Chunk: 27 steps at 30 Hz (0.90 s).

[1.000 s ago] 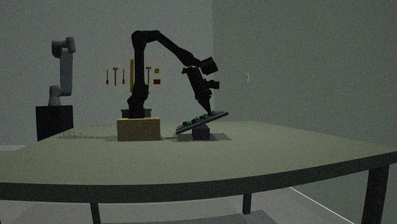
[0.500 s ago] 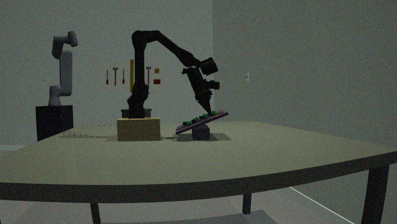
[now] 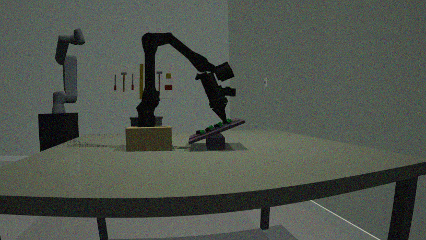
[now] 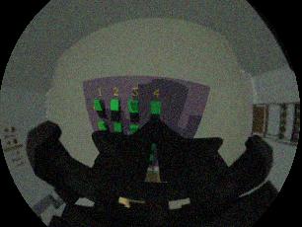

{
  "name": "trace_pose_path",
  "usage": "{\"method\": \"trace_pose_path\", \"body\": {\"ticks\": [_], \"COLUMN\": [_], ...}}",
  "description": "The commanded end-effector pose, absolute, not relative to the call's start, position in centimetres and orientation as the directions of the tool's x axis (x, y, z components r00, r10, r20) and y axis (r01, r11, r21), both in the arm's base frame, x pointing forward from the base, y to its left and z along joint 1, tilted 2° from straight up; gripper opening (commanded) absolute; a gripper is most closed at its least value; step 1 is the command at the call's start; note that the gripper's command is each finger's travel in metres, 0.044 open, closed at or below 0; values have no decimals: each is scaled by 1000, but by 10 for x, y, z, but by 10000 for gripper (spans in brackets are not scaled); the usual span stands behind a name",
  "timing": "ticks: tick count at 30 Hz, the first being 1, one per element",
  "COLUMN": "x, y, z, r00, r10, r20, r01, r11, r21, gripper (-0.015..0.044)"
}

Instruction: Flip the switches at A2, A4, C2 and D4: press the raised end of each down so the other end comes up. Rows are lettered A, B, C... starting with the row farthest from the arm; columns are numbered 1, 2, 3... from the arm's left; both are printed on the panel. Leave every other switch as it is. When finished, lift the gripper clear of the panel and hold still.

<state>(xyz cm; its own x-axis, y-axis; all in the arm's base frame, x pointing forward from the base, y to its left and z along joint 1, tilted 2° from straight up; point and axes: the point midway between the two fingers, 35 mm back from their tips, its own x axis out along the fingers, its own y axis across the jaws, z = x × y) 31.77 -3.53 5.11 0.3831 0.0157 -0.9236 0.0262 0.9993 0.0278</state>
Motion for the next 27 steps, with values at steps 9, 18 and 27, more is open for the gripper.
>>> {"method": "trace_pose_path", "body": {"ticks": [9,18,27], "x": [319,296,265], "y": [-35,-36,6], "z": [50,110,100], "r00": [386,361,355], "r10": [18,18,22], "r20": [-922,-932,-934], "r01": [25,25,25], "r11": [999,999,999], "r21": [29,29,33], "gripper": [0,0,0]}}
